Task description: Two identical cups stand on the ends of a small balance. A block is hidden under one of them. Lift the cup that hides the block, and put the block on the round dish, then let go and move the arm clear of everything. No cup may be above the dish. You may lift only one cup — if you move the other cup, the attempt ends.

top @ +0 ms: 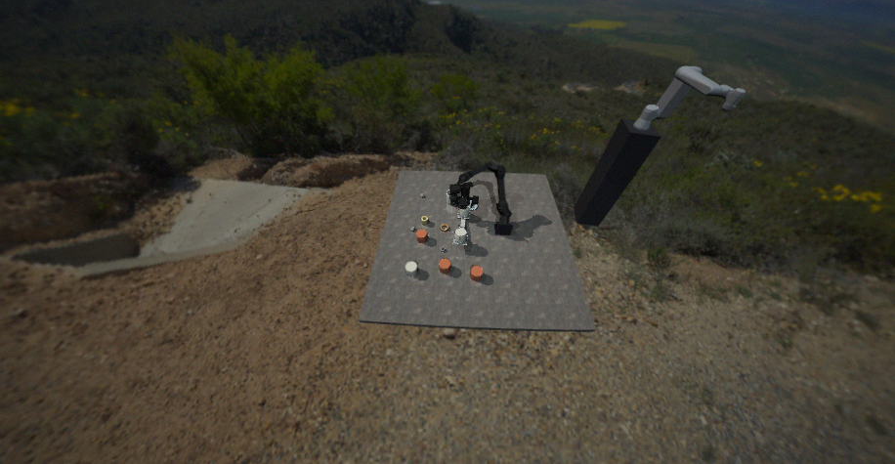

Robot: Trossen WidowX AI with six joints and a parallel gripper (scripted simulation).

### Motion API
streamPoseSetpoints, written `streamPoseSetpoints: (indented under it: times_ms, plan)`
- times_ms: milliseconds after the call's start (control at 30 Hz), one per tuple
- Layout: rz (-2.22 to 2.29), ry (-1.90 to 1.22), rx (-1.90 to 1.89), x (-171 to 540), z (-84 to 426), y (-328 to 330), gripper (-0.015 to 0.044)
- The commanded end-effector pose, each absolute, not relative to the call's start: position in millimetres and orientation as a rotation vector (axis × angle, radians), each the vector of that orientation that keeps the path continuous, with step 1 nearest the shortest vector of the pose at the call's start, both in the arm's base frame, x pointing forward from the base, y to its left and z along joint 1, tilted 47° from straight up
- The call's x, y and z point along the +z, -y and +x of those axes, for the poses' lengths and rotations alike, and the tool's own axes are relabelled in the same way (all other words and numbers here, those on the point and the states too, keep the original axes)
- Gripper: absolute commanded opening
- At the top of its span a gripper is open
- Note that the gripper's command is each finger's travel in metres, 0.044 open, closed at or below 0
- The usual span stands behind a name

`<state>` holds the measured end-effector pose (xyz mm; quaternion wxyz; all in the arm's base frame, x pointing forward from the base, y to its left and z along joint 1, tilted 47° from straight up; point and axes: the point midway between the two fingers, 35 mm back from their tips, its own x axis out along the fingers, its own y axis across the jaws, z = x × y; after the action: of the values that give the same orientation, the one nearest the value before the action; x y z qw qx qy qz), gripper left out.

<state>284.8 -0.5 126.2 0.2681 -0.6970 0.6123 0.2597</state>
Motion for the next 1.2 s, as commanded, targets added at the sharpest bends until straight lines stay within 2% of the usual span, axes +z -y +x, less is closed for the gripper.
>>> streamPoseSetpoints:
  times_ms: [0,967,1067,1167]
  plan:
    - [-1.887,-1.654,0.703,120.8,285.1,6.1,0.044]
    - [-1.889,-1.656,0.699,91.5,288.8,38.6,0.044]
    - [-1.889,-1.656,0.699,91.5,288.8,38.6,0.0361]
    - [-1.889,-1.656,0.699,91.5,288.8,38.6,0.0341]
